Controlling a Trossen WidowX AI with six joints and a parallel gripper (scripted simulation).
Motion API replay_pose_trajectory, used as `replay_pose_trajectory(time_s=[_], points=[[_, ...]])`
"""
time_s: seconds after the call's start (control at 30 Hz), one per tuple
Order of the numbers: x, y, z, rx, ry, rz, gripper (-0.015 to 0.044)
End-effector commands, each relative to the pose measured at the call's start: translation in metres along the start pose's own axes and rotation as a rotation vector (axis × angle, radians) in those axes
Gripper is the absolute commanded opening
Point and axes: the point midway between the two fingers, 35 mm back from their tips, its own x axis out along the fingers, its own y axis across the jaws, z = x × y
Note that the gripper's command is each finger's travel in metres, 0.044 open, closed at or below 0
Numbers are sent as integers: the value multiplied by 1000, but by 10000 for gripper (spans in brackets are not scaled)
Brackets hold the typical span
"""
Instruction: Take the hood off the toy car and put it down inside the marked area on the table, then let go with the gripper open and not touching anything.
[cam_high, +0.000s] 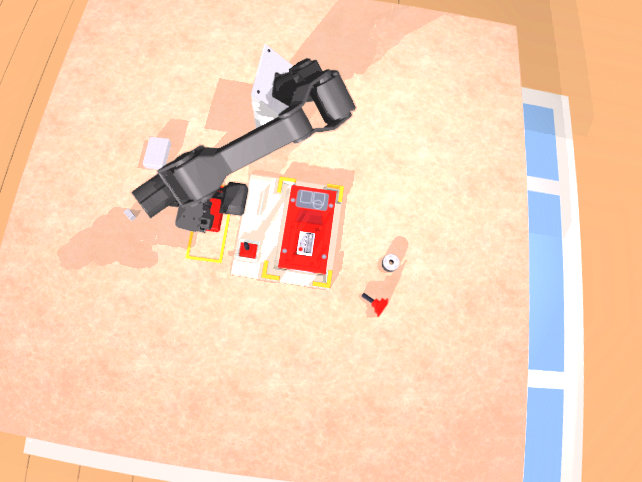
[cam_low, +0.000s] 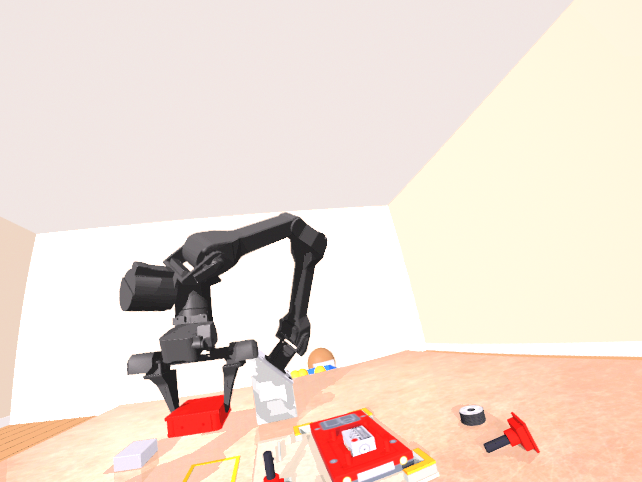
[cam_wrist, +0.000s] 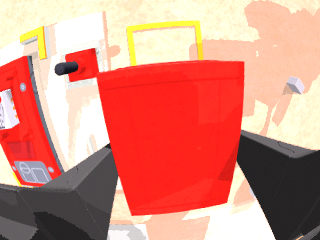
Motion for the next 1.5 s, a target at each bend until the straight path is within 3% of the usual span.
replay_pose_trajectory(time_s=[0.0,1.47], points=[[0,-11,-3,-10,0,-3,0],[39,-12,-1,-10,-1,-3,0]])
